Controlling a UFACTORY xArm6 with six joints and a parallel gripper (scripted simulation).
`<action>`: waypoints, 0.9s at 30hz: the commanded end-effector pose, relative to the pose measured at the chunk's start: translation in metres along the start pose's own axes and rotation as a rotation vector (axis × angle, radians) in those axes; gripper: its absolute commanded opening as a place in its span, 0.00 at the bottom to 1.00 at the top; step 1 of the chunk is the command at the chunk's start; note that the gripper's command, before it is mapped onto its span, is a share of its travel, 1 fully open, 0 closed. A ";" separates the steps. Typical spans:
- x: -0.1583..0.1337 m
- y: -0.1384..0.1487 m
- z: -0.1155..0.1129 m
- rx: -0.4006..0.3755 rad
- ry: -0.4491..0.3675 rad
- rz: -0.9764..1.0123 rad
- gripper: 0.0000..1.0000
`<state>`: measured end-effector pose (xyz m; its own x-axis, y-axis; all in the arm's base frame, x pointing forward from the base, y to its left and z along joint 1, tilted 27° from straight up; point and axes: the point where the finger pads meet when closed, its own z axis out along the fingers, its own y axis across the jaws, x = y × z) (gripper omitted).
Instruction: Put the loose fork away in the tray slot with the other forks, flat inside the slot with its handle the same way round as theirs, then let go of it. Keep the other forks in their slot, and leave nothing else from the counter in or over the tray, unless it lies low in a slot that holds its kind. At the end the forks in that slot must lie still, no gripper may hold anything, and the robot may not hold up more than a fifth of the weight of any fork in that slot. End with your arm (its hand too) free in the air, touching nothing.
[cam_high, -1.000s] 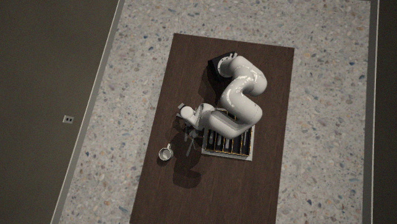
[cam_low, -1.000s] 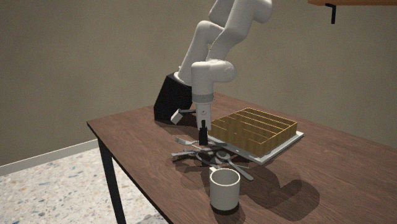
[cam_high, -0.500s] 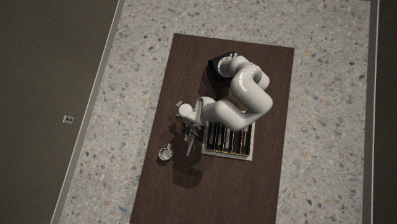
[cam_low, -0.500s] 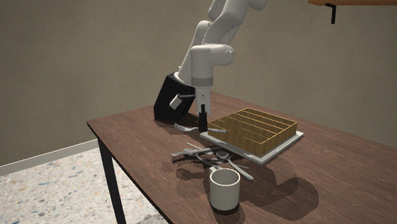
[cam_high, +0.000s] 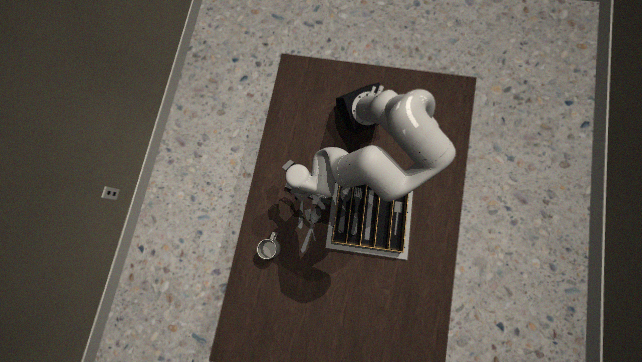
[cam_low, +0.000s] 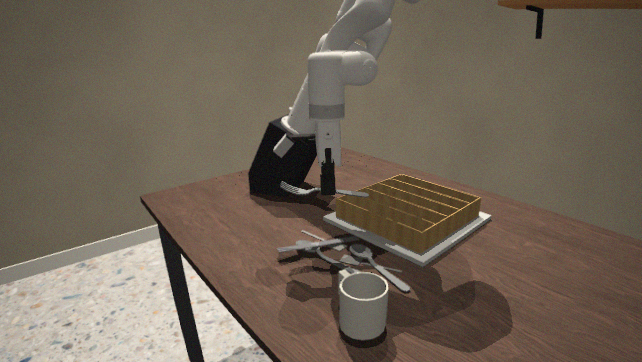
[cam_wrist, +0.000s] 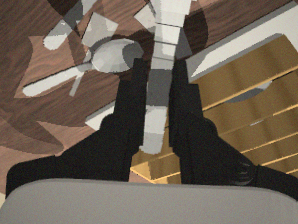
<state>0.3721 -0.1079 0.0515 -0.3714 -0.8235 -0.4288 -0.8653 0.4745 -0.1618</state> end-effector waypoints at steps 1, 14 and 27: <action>0.000 -0.001 -0.007 0.001 0.000 0.000 0.05; 0.000 -0.001 -0.012 0.001 0.000 0.000 0.05; 0.000 -0.001 -0.012 0.001 0.000 0.000 0.05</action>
<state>0.3682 -0.1111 0.0615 -0.3717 -0.8233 -0.4290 -0.8658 0.4742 -0.1599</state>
